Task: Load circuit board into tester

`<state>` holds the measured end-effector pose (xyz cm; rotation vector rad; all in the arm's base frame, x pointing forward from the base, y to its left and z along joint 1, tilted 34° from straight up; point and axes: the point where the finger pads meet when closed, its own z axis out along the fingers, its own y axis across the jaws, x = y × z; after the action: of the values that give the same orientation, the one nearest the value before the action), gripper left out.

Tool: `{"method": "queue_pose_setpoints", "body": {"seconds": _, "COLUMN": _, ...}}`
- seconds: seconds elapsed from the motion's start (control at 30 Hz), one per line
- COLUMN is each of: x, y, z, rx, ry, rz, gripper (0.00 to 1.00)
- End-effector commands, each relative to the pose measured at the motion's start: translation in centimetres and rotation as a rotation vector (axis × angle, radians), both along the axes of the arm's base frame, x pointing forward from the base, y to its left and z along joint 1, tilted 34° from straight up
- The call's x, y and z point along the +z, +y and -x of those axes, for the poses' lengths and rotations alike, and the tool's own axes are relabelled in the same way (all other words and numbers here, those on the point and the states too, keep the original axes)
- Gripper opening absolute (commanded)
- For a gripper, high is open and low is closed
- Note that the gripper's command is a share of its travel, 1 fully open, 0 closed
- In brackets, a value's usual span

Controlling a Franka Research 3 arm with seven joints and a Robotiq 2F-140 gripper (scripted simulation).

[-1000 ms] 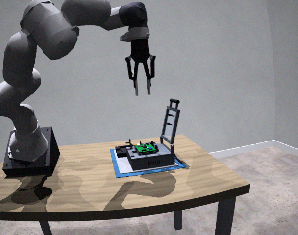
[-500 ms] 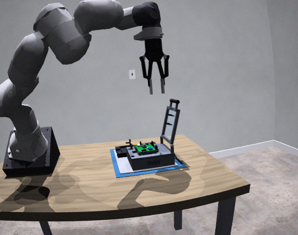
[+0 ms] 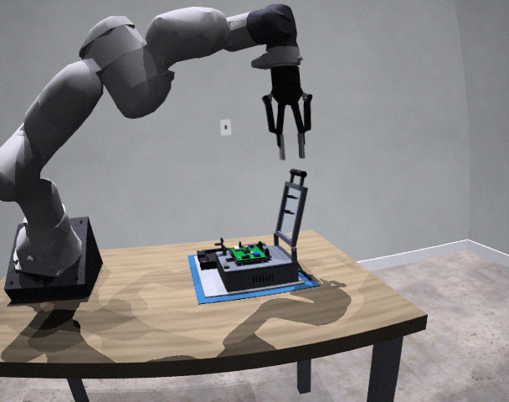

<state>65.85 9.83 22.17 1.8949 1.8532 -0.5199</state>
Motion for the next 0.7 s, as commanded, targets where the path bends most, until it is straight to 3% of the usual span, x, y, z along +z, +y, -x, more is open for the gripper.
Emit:
{"method": "queue_pose_setpoints", "body": {"seconds": 0.0, "x": 0.14, "y": -0.4, "z": -0.72, "rx": 0.032, "ry": 0.034, "rz": 0.018, "gripper": 0.3}}
{"method": "queue_pose_setpoints", "body": {"seconds": 0.67, "x": 0.13, "y": -0.42, "z": -1.19, "rx": 0.032, "ry": 0.034, "rz": 0.018, "gripper": 0.3}}
